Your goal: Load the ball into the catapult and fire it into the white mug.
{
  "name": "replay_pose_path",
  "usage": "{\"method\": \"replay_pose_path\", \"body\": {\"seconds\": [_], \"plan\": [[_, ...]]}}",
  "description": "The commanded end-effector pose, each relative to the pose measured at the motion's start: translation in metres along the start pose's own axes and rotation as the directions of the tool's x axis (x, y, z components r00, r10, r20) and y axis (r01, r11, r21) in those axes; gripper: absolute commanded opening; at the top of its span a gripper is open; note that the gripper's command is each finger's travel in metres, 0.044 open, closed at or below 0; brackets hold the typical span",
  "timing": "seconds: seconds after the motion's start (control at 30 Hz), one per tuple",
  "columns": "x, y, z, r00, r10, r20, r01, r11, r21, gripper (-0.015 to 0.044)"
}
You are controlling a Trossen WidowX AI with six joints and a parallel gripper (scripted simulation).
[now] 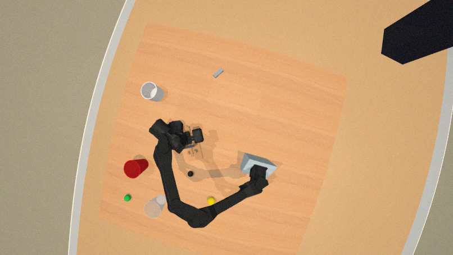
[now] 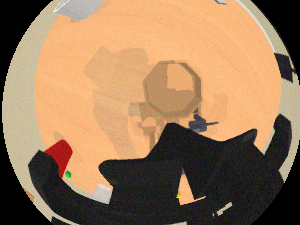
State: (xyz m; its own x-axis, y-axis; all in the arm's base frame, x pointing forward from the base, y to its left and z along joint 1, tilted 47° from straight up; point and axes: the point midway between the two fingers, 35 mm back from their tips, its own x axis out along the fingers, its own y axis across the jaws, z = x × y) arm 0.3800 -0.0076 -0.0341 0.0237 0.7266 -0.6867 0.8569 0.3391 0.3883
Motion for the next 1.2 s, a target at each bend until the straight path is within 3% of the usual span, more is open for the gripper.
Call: {"method": "replay_pose_path", "body": {"seconds": [0.0, 0.63, 0.93, 1.17], "plan": [[0.010, -0.001, 0.002, 1.000, -0.005, -0.007, 0.005, 1.000, 0.007, 0.0000], [0.039, -0.001, 0.005, 1.000, -0.004, -0.007, 0.004, 1.000, 0.007, 0.0000], [0.027, 0.002, 0.006, 1.000, 0.006, 0.005, -0.006, 1.000, -0.002, 0.0000], [-0.013, -0.003, 0.032, 1.000, -0.005, -0.005, 0.005, 1.000, 0.005, 0.0184]]}}
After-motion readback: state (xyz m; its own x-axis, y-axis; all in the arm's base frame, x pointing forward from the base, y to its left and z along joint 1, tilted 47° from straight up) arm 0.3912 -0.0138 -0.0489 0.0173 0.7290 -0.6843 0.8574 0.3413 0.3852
